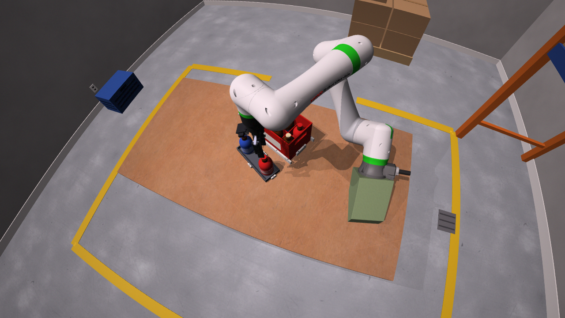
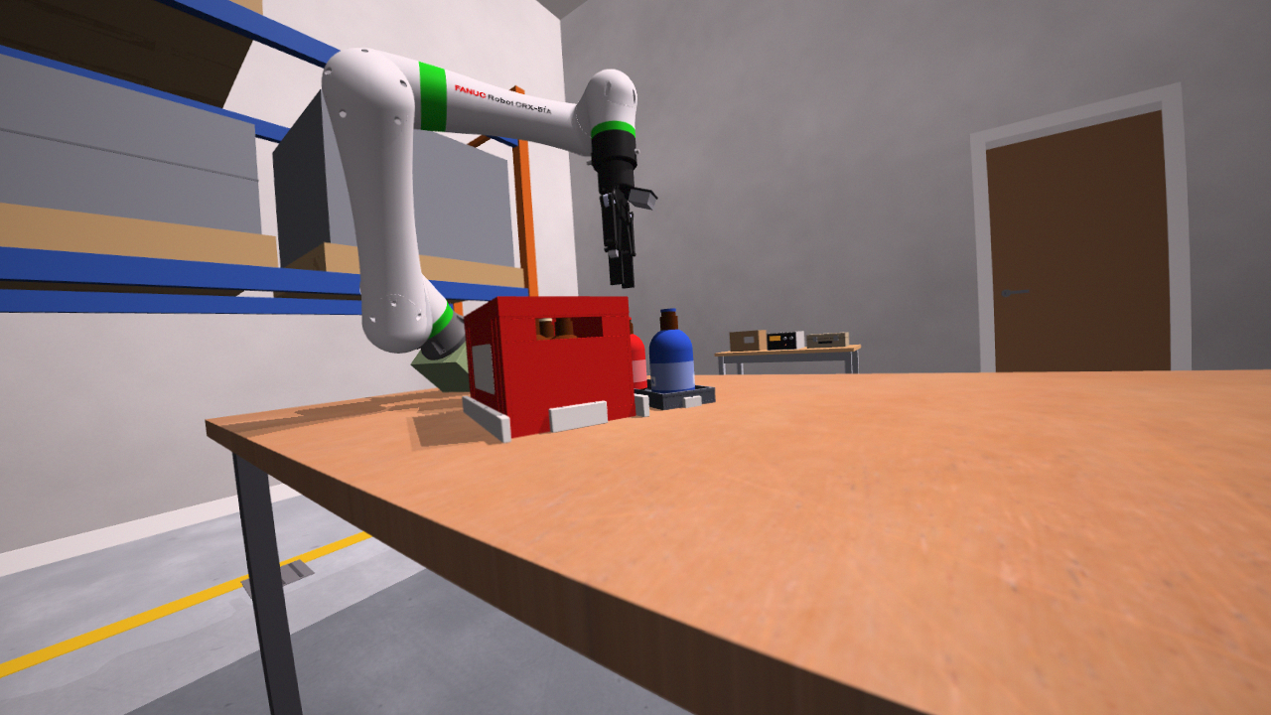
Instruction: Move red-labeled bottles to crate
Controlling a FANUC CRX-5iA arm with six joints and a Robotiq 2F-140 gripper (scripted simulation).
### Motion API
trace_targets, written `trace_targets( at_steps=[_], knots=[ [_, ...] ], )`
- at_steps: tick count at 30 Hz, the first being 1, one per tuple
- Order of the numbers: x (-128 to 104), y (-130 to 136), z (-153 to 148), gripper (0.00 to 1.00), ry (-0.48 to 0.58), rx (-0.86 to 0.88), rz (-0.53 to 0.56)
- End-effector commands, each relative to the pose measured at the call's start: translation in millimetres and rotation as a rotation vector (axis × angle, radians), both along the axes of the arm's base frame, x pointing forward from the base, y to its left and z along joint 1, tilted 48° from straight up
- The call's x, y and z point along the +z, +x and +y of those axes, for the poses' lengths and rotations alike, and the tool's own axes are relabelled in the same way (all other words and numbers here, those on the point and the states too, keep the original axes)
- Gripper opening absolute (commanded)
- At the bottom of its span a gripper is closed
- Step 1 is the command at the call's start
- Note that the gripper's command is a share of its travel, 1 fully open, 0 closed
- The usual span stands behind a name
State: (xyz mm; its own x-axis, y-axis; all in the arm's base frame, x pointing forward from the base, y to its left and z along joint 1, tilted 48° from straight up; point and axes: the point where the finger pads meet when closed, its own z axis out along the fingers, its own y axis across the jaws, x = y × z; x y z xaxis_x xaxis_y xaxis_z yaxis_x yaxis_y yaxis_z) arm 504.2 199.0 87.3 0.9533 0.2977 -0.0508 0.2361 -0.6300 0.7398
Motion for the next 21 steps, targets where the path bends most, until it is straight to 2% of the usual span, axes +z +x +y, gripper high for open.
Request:
trace_targets(
  at_steps=[1,21],
  knots=[
    [0.4,0.2,0.8,0.44,0.001,0.002,-0.001],
    [-8.1,2.8,-8.2,0.44,0.001,0.002,-0.001]
  ],
)
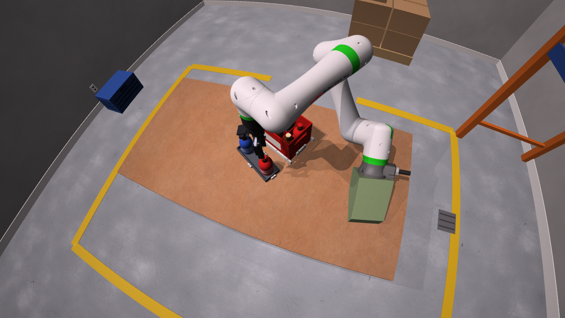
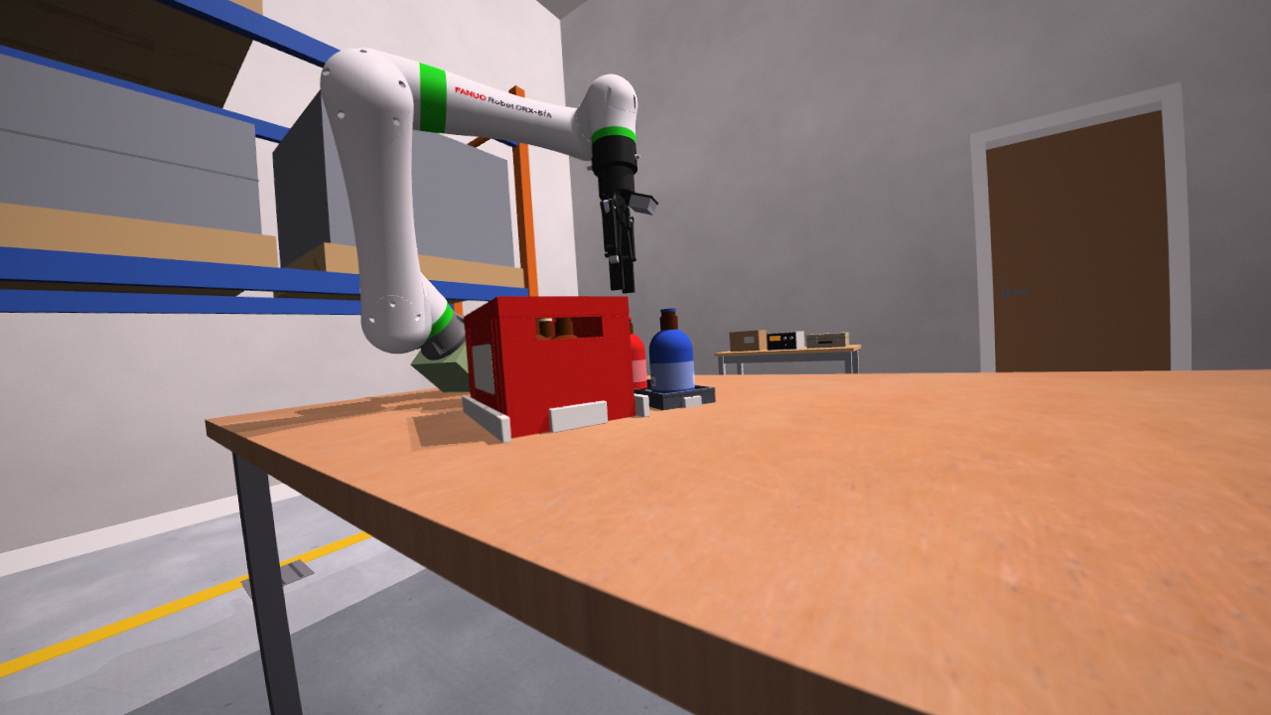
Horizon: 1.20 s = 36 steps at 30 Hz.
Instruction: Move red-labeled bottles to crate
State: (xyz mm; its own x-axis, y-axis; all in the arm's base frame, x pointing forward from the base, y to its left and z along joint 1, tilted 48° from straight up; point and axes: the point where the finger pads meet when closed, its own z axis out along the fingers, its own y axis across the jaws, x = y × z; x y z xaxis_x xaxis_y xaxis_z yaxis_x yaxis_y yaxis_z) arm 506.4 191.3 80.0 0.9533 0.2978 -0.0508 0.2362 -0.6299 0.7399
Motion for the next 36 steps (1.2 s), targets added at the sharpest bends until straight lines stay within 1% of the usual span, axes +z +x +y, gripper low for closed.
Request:
trace_targets(
  at_steps=[1,23,36],
  knots=[
    [-2,1,-1,0.44,0.001,0.002,-0.001],
    [-19,6,-20,0.44,0.001,0.002,-0.001],
    [-23,7,-24,0.44,0.001,0.002,-0.001]
  ],
)
